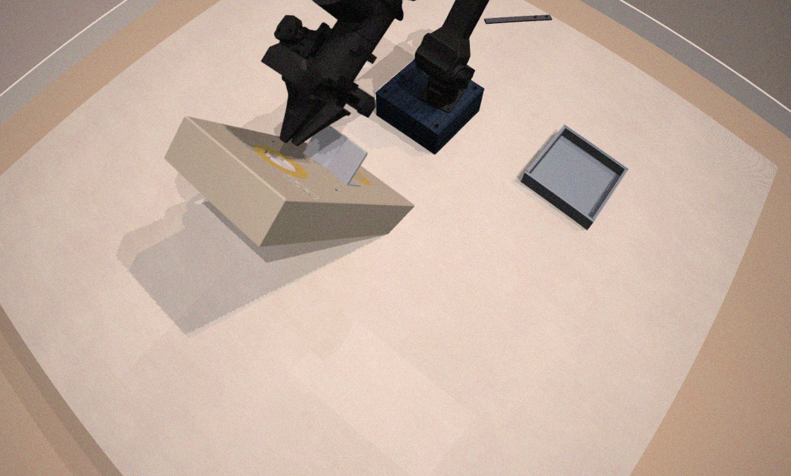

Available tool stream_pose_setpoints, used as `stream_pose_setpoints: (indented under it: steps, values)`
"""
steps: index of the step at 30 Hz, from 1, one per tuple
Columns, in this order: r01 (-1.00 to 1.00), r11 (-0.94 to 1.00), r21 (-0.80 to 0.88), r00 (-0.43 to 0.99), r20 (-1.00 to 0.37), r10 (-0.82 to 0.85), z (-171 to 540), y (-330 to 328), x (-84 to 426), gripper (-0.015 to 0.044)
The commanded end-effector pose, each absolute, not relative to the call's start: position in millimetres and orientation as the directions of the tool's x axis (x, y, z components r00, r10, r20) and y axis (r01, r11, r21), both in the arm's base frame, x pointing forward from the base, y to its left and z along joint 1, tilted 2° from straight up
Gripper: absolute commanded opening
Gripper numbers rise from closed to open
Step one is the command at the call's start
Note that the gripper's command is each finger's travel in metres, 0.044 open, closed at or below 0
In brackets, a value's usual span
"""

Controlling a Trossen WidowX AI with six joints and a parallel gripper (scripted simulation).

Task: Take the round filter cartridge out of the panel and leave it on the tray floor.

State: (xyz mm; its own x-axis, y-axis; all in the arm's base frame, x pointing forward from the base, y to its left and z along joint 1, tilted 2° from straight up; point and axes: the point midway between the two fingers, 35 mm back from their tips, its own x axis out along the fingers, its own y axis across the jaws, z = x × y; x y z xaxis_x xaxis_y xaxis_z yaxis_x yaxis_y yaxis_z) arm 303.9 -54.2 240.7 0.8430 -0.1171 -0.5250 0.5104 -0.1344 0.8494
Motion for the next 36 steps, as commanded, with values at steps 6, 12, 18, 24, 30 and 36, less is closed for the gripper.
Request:
stream_pose_setpoints:
  steps: [6, 12, 18, 24, 30, 36]
  values:
    - [0.522, -0.143, 0.841, 0.835, -0.538, -0.118, 226.6, -56.0, 315.0, 0.0109]
    - [0.522, -0.143, 0.841, 0.835, -0.538, -0.118, 223.3, -56.5, 319.3, 0.0109]
    - [0.522, -0.142, 0.841, 0.835, -0.538, -0.118, 222.1, -56.6, 318.6, 0.0109]
    - [0.522, -0.142, 0.841, 0.835, -0.538, -0.118, 220.4, -56.8, 317.4, 0.0109]
    - [0.522, -0.142, 0.841, 0.835, -0.538, -0.118, 220.2, -56.7, 317.3, 0.0109]
    - [0.522, -0.142, 0.841, 0.835, -0.538, -0.118, 221.0, -56.6, 317.8, 0.0109]
